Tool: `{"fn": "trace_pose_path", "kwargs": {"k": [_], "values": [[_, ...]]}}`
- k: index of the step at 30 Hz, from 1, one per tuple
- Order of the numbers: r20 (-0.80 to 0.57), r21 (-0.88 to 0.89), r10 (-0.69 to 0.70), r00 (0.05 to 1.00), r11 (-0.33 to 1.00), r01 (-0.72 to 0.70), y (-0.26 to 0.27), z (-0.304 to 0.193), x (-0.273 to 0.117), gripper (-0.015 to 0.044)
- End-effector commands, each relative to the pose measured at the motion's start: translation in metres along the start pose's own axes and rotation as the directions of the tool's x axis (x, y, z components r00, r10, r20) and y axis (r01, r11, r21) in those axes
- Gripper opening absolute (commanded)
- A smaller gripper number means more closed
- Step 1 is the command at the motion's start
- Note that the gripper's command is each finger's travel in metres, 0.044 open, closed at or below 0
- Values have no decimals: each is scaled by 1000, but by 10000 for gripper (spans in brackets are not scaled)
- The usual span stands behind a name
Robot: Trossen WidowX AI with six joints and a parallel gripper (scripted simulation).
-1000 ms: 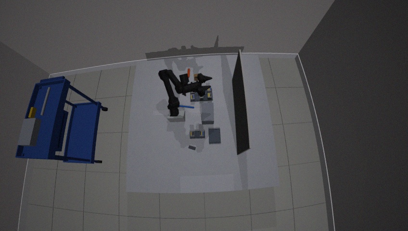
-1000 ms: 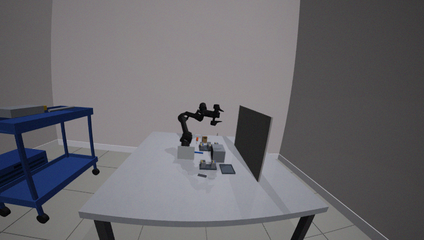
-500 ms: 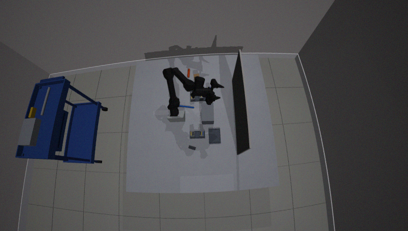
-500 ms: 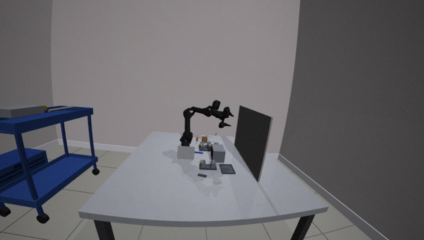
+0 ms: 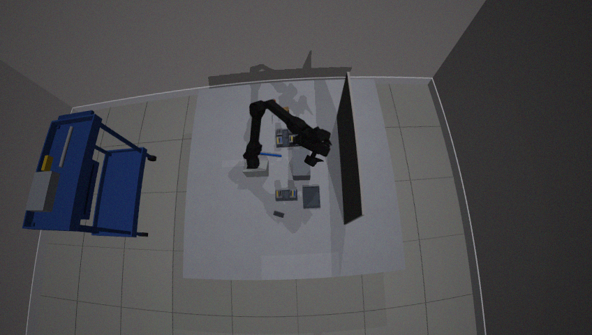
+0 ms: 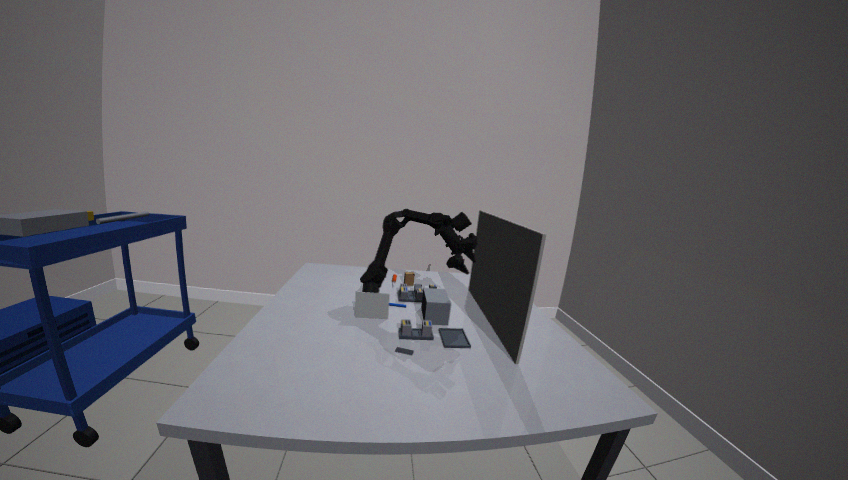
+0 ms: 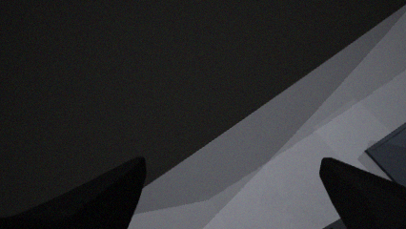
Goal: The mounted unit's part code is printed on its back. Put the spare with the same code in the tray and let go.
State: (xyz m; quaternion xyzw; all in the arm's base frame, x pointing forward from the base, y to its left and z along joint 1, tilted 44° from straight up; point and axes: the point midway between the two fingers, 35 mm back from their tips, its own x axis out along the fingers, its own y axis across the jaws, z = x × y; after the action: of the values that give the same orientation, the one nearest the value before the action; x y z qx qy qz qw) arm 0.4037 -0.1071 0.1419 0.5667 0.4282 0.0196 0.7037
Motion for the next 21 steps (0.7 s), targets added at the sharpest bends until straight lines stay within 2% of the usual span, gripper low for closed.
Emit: {"fn": "trace_pose_path", "kwargs": {"k": [1, 6, 21], "values": [[-416, -464, -298, 859, 882, 81, -37, -44, 41, 440], [-545, -589, -351, 761, 806, -50, -43, -62, 43, 440], [-550, -592, -353, 757, 804, -56, -43, -62, 43, 440]]}}
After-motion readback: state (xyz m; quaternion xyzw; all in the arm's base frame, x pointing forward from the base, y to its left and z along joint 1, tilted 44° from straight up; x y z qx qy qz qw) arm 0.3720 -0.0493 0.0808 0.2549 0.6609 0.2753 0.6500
